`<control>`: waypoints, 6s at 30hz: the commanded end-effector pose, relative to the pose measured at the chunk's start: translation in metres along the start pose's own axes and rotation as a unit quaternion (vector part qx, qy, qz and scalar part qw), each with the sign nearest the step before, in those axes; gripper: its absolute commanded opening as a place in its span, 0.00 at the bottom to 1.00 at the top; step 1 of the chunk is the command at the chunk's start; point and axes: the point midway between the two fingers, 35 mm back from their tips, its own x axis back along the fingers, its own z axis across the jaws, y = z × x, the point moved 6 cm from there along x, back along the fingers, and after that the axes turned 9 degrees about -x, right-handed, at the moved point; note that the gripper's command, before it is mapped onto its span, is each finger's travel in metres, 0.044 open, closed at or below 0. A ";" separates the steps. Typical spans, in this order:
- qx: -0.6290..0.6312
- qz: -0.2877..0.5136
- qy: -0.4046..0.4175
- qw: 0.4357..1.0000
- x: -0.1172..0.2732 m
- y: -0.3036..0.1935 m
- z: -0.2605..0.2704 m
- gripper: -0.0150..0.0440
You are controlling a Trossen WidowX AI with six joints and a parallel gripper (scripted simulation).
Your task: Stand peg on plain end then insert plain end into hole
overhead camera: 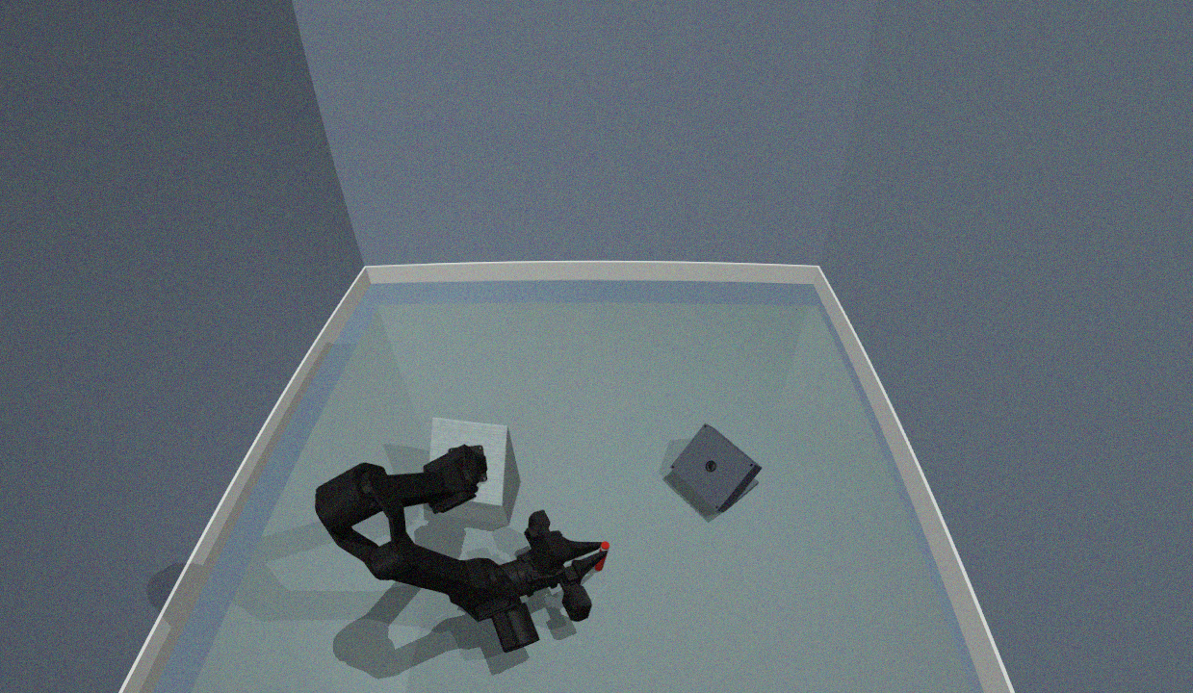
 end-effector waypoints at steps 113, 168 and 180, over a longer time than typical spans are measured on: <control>0.020 -0.050 0.010 0.999 0.008 -0.012 0.002 1.00; -0.166 0.362 0.083 0.914 -0.016 0.122 0.026 1.00; -0.125 0.526 0.023 0.841 -0.032 0.123 0.026 1.00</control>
